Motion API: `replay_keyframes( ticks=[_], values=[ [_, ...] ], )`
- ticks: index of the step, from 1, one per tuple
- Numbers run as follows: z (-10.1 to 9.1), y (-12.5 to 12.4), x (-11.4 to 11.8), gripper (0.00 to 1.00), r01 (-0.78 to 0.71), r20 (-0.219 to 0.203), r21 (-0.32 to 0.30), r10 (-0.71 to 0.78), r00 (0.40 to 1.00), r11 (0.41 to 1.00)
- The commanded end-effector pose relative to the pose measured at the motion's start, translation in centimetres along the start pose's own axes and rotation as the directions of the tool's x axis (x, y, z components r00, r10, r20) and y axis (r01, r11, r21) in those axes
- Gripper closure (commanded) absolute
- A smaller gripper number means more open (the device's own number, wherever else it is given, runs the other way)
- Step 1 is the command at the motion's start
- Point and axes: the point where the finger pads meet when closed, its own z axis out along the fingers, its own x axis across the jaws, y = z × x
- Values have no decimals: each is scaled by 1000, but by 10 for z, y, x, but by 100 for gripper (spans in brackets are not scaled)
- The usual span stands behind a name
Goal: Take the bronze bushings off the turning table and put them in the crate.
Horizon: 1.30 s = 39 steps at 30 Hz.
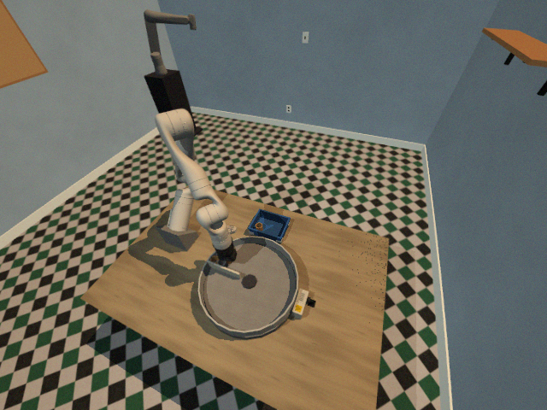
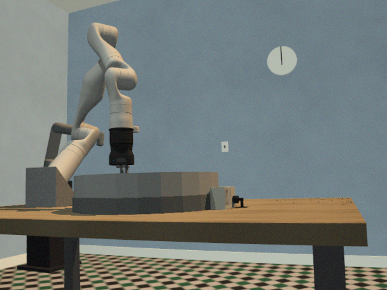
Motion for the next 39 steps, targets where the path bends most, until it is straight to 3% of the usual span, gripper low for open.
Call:
replay_keyframes(
  ticks=[1, 39],
  values=[
    [-1, 1, 0, 100, 0, -1, -2, 0, 1000, 1000],
    [-2, 1, 3, 100, -1, 4, 0, 1, 1000, 1000]
  ],
)
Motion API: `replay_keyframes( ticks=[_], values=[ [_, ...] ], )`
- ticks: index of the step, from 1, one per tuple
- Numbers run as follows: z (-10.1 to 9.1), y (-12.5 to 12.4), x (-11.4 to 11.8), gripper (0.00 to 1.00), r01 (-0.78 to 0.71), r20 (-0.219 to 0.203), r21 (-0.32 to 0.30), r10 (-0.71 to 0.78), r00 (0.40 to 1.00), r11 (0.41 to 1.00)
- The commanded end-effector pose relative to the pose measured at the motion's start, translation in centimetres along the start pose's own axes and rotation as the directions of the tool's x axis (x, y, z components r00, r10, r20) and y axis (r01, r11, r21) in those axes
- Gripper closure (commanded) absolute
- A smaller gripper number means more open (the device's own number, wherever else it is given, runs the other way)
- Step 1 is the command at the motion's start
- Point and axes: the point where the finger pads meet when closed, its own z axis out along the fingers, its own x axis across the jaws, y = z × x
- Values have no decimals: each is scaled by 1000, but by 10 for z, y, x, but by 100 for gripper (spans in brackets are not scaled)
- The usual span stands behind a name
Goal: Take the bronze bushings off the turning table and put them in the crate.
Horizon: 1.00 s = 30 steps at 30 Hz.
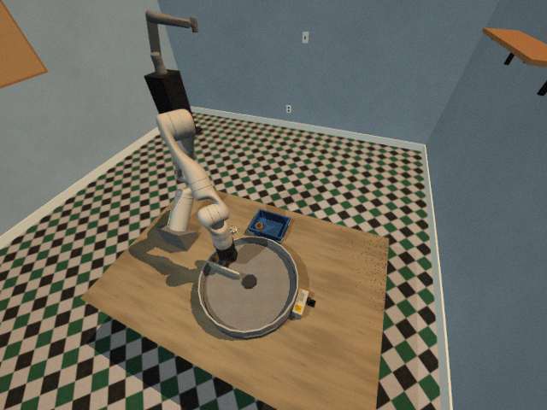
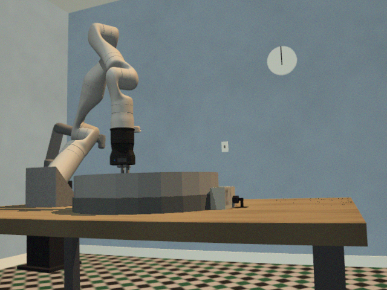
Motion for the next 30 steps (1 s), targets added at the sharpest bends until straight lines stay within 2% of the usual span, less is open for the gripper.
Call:
replay_keyframes(
  ticks=[1, 30],
  values=[
    [-4, 1, 0, 100, 0, -2, -2, 0, 1000, 1000],
    [-15, 1, 0, 100, 0, -1, -2, 0, 1000, 1000]
  ],
)
